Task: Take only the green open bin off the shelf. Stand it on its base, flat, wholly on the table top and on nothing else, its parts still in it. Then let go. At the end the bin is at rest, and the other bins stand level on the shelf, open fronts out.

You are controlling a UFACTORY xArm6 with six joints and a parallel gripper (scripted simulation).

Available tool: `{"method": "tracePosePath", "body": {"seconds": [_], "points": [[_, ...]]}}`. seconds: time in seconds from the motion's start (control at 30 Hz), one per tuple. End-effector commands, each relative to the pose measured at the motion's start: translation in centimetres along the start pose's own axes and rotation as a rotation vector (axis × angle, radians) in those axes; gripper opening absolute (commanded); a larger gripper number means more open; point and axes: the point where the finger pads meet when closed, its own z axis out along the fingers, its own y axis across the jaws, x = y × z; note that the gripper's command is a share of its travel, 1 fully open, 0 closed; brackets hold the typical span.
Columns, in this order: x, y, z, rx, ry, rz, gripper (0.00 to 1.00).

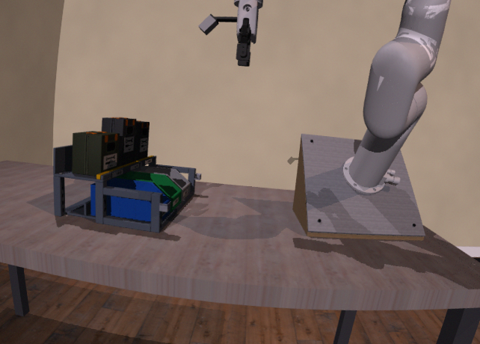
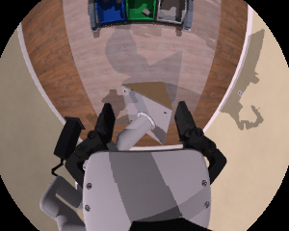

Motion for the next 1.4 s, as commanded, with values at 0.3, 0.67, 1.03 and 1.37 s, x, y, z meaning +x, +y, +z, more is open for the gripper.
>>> {"method": "tracePosePath", "body": {"seconds": [0.3, 0.67, 1.03, 1.37], "points": [[0.1, 0.0, -1.7, -0.001, 0.002, -0.002, 1.0], [0.1, 0.0, -0.8, -0.002, 0.002, -0.002, 1.0], [0.1, 0.0, -0.4, -0.002, 0.002, -0.002, 1.0], [0.1, 0.0, -0.2, -0.002, 0.002, -0.002, 1.0]]}}
